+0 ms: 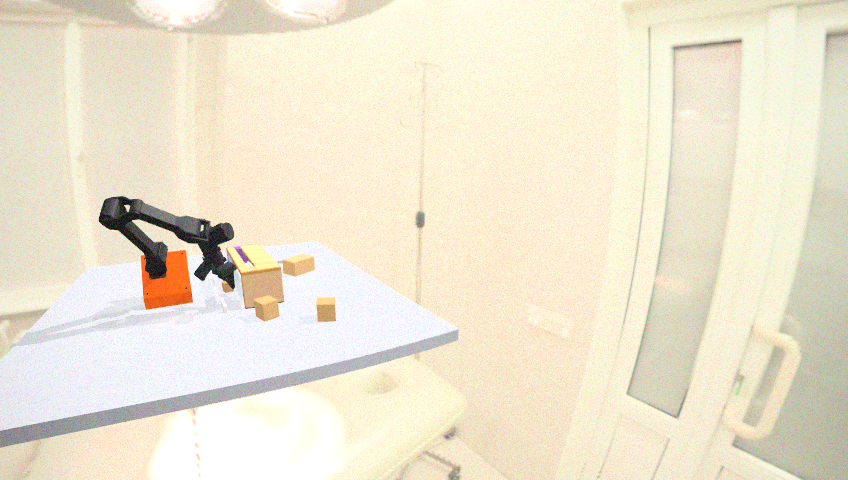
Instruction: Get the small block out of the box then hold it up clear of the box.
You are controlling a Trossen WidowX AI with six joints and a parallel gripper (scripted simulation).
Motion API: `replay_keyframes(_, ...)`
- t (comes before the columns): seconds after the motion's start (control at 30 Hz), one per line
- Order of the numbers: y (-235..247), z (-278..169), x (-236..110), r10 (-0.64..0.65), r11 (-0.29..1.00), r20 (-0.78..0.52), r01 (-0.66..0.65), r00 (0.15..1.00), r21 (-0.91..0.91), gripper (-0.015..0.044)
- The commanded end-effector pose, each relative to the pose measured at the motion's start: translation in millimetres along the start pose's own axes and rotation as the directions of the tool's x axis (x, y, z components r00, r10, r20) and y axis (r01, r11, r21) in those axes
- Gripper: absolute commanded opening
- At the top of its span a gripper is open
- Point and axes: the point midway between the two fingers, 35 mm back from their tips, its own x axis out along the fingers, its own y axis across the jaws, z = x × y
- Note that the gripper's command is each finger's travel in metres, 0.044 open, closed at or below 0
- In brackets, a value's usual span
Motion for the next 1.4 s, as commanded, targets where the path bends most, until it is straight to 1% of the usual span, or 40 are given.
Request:
replay_keyframes(0.0, -2.6, -1.1, -3.1, -0.002, 0.988, 0.007, 0.003, 1.000, -0.153, 0.0000)
replay_keyframes(0.17, -7.2, -2.3, -6.1, -0.008, 0.934, 0.017, 0.013, 1.000, -0.356, 0.0000)
replay_keyframes(0.33, -11.6, -3.4, -9.1, -0.012, 0.839, 0.027, 0.025, 1.000, -0.544, 0.0000)
replay_keyframes(0.53, -16.6, -4.3, -12.8, -0.015, 0.675, 0.041, 0.040, 0.999, -0.737, 0.0000)
replay_keyframes(0.73, -21.1, -5.0, -16.6, -0.016, 0.467, 0.054, 0.055, 0.998, -0.883, 0.0000)
replay_keyframes(0.9, -24.6, -5.5, -19.9, -0.015, 0.269, 0.064, 0.066, 0.998, -0.961, 0.0000)
replay_keyframes(1.07, -27.9, -6.0, -23.3, -0.012, 0.058, 0.074, 0.075, 0.997, -0.996, 0.0000)
replay_keyframes(1.37, -33.1, -6.6, -29.6, -0.002, -0.322, 0.090, 0.084, 0.996, -0.943, 0.0000)
